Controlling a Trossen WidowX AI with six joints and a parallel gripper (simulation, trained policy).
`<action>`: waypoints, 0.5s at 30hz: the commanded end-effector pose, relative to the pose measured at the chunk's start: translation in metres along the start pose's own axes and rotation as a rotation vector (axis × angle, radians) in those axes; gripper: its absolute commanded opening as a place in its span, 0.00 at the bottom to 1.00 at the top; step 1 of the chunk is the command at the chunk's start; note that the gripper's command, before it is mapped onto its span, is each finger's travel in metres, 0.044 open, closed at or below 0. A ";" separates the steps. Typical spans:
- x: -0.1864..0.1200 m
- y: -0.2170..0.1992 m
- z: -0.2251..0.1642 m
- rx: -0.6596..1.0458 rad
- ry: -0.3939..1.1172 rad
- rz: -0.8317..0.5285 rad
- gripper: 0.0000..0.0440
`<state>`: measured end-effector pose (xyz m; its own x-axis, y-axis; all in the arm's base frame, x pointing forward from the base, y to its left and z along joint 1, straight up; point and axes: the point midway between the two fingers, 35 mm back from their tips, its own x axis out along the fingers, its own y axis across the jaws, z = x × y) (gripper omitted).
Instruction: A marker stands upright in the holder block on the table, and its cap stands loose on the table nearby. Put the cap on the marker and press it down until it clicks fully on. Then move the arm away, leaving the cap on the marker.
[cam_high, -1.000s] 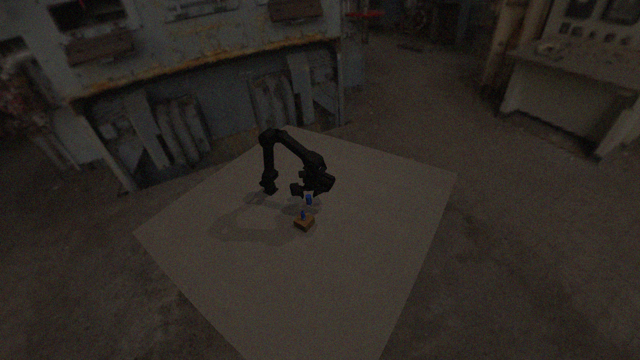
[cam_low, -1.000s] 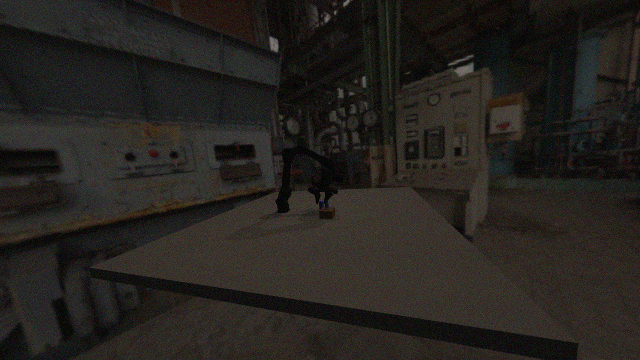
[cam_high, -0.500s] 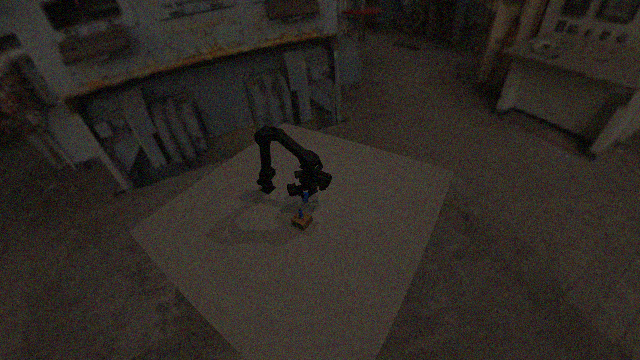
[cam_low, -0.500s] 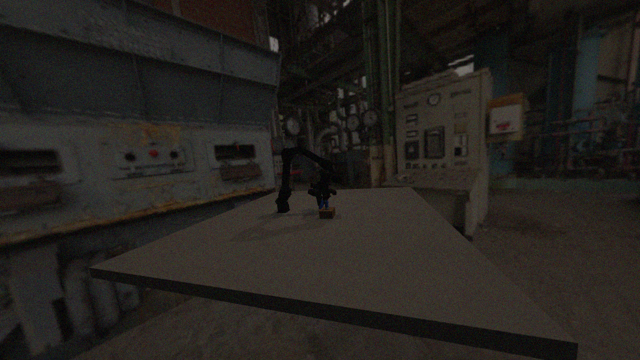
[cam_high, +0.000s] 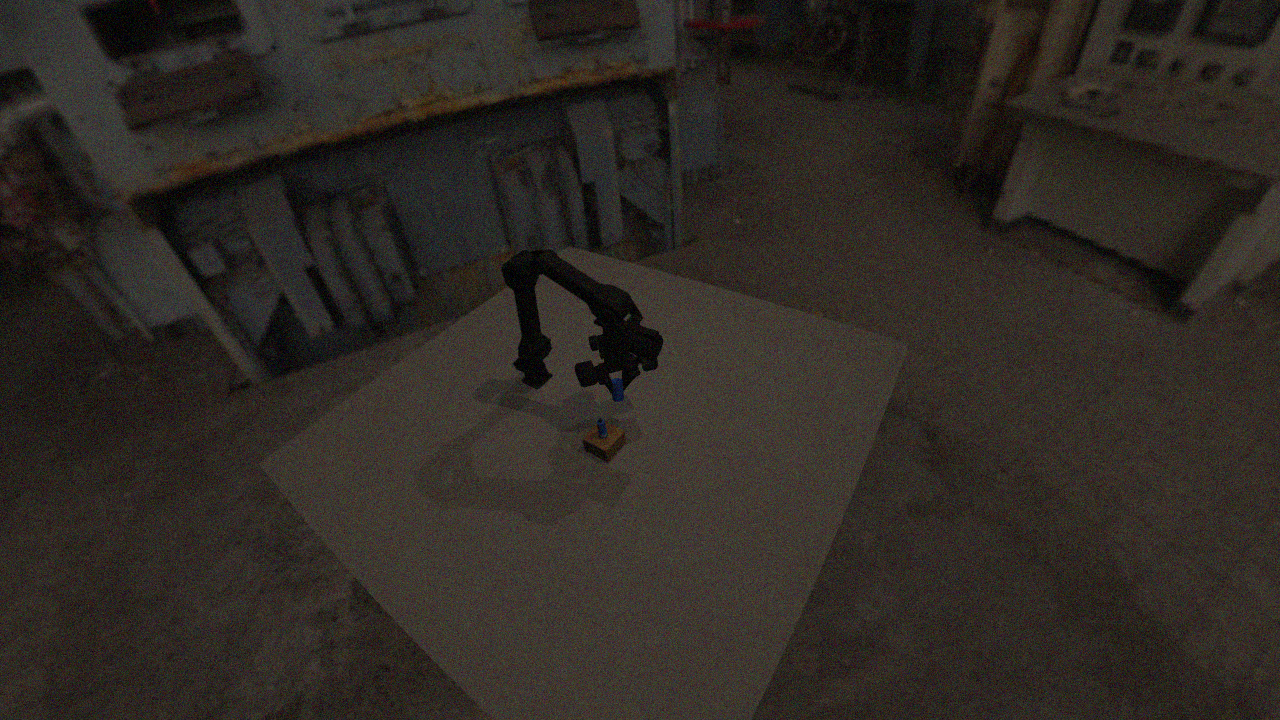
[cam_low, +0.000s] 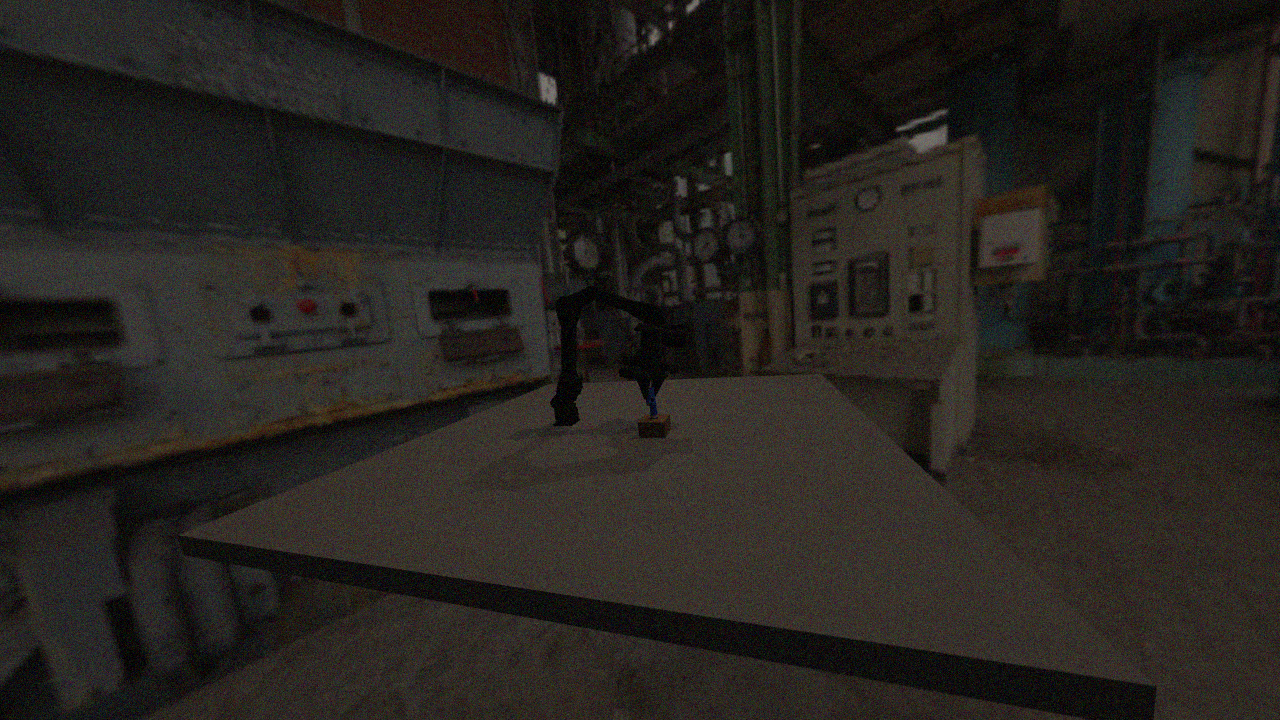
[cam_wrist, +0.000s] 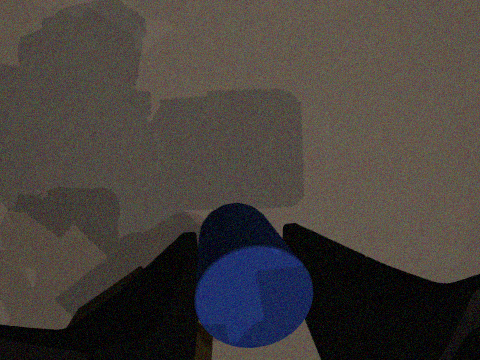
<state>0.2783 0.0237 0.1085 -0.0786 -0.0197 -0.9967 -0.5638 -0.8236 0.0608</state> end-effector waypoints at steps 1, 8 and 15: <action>-0.012 0.002 -0.007 0.006 0.022 -0.018 0.23; -0.032 0.011 -0.022 0.037 0.044 -0.050 0.22; -0.048 0.022 -0.038 0.071 0.057 -0.064 0.21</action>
<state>0.2979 -0.0109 0.1504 -0.0027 -0.0072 -1.0000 -0.6184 -0.7858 0.0074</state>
